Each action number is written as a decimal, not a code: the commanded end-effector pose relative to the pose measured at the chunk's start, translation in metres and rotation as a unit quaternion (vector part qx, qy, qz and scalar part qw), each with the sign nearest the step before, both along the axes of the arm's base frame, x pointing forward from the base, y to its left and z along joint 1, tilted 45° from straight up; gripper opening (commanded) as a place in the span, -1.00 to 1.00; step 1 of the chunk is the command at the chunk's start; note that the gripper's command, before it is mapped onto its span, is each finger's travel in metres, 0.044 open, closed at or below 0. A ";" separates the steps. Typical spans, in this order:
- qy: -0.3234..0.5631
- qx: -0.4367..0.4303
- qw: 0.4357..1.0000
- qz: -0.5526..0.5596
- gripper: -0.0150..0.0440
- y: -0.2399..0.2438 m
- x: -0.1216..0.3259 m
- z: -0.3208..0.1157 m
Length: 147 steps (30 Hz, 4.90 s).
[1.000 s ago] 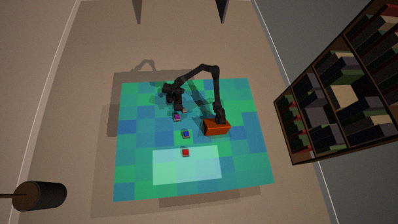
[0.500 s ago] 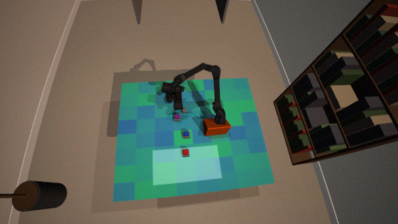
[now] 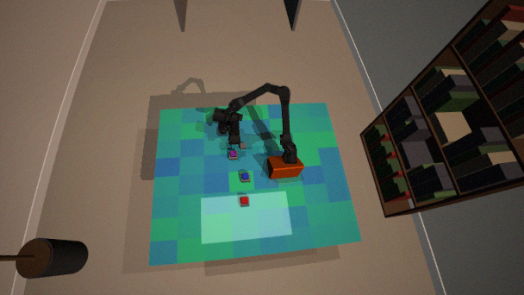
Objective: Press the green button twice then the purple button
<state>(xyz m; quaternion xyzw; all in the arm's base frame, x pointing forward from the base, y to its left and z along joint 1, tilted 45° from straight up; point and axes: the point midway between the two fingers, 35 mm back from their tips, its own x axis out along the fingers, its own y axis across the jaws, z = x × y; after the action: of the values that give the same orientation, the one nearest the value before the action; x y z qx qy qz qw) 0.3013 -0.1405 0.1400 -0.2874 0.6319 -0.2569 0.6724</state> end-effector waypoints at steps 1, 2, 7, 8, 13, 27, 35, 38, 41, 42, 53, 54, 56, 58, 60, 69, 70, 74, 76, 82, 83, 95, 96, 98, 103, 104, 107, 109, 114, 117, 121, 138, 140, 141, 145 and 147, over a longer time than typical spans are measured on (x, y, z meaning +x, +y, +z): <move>0.003 0.000 1.000 0.002 -0.42 -0.005 0.000 -0.006; 0.003 0.000 1.000 0.002 -0.42 -0.006 0.000 -0.007; 0.003 0.000 1.000 0.002 -0.42 -0.011 0.000 -0.013; 0.003 0.000 1.000 0.002 -0.42 -0.013 0.000 -0.014; 0.003 -0.001 1.000 0.002 -0.42 -0.014 0.000 -0.015; 0.003 -0.001 1.000 0.002 -0.42 -0.014 0.000 -0.015; 0.003 0.000 1.000 0.002 -0.42 0.009 -0.002 0.008; 0.003 0.000 1.000 0.002 -0.42 0.009 -0.002 0.008; 0.003 0.001 1.000 0.002 -0.42 0.017 -0.001 0.015; 0.003 0.002 1.000 0.002 -0.42 0.026 -0.002 0.023; 0.004 0.004 1.000 0.002 -0.42 0.063 -0.002 0.040; 0.004 0.006 1.000 0.002 -0.42 0.076 0.002 0.027; 0.004 0.007 1.000 0.002 -0.42 0.107 0.006 -0.003; 0.004 0.005 1.000 0.002 -0.42 0.126 0.005 -0.022; 0.004 0.004 1.000 0.002 -0.42 0.130 0.005 -0.026; 0.004 0.005 1.000 0.002 -0.42 0.103 0.009 -0.054; 0.004 0.004 1.000 0.002 -0.42 0.093 0.009 -0.062; 0.003 0.003 1.000 0.002 -0.42 0.086 0.009 -0.069; 0.003 0.003 1.000 0.002 -0.42 0.086 0.009 -0.069; 0.003 0.003 1.000 0.002 -0.42 0.080 0.010 -0.075; 0.003 0.003 1.000 0.002 -0.42 0.079 0.010 -0.076; 0.003 0.002 1.000 0.002 -0.42 0.065 0.011 -0.089; 0.003 0.002 1.000 0.002 -0.42 0.064 0.011 -0.090; 0.003 0.002 1.000 0.002 -0.42 0.063 0.011 -0.092; 0.003 0.002 1.000 0.002 -0.42 0.062 0.011 -0.092; 0.003 0.002 1.000 0.002 -0.42 0.062 0.011 -0.092; 0.003 0.002 1.000 0.002 -0.42 0.062 0.011 -0.092; 0.003 0.002 1.000 0.002 -0.42 0.062 0.011 -0.092; 0.003 0.002 1.000 0.002 -0.42 0.062 0.011 -0.092; 0.003 0.002 1.000 0.002 -0.42 0.062 0.011 -0.092; 0.003 0.003 1.000 0.002 -0.42 0.084 0.009 -0.071; 0.009 0.041 0.999 0.012 0.64 0.244 0.005 -0.158; 0.010 0.039 0.999 0.011 0.82 0.268 -0.006 -0.175; 0.010 0.038 0.999 0.010 0.86 0.279 -0.013 -0.183; 0.009 0.025 1.000 0.005 0.86 0.320 -0.044 -0.215; 0.006 0.016 1.000 0.003 0.86 0.336 -0.062 -0.231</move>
<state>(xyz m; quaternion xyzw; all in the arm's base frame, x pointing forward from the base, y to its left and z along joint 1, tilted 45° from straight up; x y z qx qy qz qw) 0.2710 0.1651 -0.0630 -0.2735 0.6424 -0.2291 0.6783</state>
